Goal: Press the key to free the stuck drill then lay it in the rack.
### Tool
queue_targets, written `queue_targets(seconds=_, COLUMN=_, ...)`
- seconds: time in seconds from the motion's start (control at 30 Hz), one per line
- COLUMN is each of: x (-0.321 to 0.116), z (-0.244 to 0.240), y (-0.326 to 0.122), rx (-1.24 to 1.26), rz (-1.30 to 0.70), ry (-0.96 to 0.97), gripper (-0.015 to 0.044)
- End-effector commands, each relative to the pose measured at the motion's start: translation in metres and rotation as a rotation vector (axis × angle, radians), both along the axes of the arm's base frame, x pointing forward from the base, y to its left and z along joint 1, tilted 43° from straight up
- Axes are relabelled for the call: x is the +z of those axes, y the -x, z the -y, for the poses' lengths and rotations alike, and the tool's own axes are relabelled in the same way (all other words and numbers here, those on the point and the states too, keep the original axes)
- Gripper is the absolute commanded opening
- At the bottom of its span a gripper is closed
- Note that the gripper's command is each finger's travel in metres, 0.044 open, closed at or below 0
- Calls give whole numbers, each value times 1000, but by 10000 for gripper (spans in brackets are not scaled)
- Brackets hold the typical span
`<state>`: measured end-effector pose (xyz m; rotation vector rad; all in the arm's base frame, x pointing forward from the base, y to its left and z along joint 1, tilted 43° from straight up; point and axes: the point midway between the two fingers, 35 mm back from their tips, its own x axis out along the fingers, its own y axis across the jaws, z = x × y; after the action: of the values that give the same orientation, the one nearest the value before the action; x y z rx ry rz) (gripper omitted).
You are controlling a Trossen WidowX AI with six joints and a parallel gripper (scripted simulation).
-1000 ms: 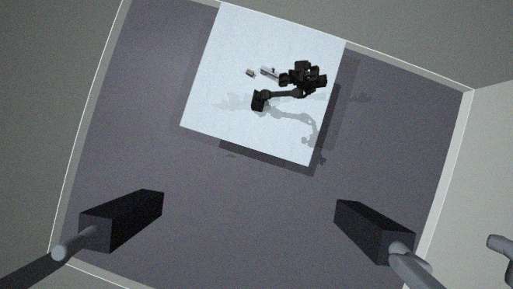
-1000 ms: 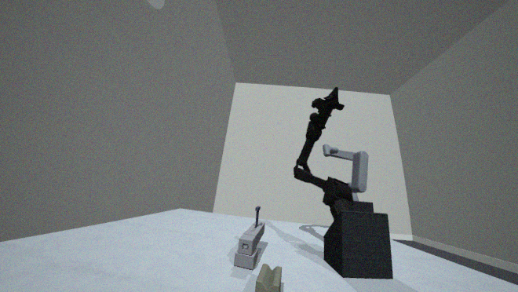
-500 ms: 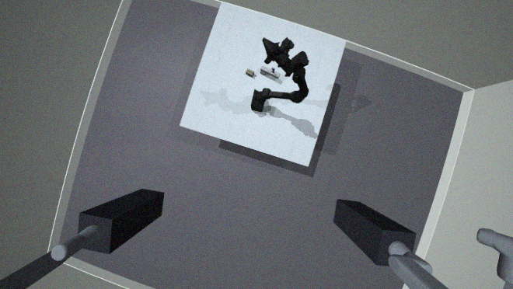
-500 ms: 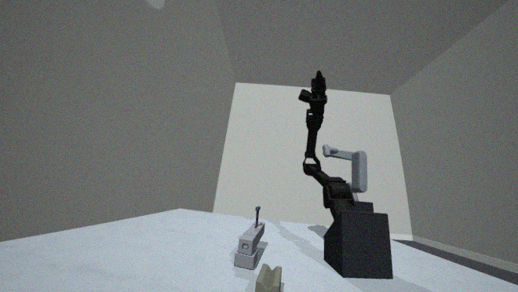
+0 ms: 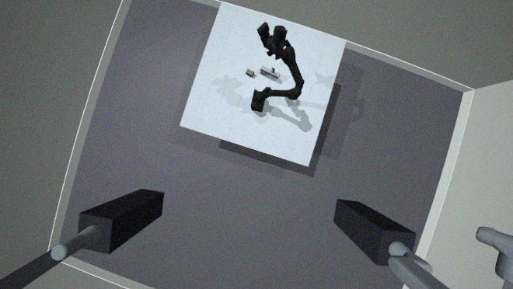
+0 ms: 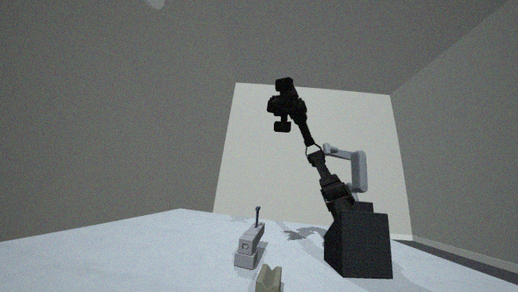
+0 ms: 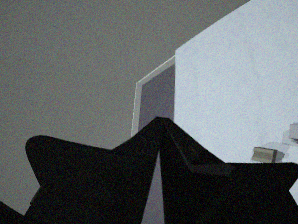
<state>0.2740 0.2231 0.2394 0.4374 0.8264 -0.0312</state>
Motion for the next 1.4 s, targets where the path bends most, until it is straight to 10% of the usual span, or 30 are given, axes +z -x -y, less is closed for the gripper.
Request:
queue_targets(seconds=0.0, x=-43, z=55, y=-23, rx=-103, rz=-100, ry=226, gripper=0)
queue_targets(seconds=0.5, x=-142, z=267, y=8, rx=-301, rz=-772, ry=845, gripper=0)
queue_targets(seconds=1.37, x=-153, z=280, y=12, rx=-301, rz=-782, ry=850, gripper=0)
